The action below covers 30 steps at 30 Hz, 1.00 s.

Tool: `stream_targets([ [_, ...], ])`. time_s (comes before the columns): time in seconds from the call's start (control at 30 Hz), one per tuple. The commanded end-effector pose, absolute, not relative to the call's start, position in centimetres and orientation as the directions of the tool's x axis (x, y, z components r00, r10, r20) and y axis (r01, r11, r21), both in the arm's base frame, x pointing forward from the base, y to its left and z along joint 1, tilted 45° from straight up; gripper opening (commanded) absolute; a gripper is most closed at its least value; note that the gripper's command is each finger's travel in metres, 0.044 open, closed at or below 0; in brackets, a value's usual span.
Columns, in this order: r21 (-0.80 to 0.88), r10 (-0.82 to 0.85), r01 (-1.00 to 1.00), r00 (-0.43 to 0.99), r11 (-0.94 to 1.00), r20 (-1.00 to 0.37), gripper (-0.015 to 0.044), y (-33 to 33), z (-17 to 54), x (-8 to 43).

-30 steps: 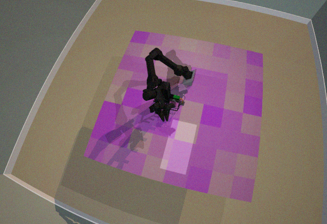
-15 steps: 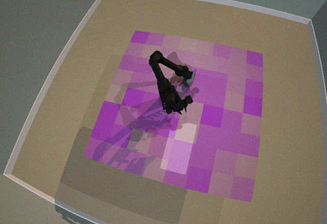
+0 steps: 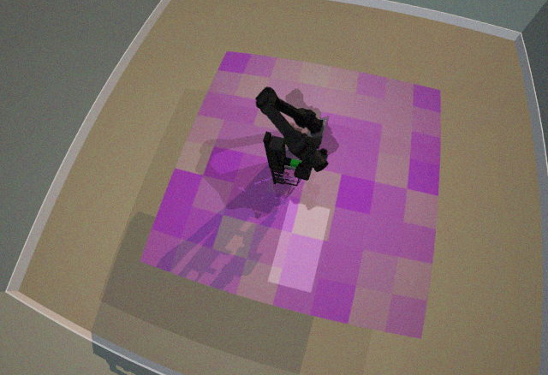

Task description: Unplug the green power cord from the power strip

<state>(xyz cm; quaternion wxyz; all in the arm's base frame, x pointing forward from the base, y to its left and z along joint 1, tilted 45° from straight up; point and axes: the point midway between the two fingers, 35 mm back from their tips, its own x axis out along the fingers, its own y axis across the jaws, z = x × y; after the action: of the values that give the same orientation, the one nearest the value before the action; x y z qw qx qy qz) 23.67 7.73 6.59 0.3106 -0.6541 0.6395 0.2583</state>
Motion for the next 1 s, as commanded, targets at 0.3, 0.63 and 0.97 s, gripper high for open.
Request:
stream_targets([
  [0.3, -0.035, -0.703, -0.999, 0.046, -0.03, -0.709, 0.016, 7.3, 7.0, 23.3],
  [0.63, -0.035, -0.704, -0.999, 0.046, -0.03, -0.709, 0.016, 6.2, 8.1, 23.3],
  [0.97, -0.034, -0.704, -0.999, 0.046, -0.03, -0.708, 0.016, 5.0, 9.2, 23.3],
])
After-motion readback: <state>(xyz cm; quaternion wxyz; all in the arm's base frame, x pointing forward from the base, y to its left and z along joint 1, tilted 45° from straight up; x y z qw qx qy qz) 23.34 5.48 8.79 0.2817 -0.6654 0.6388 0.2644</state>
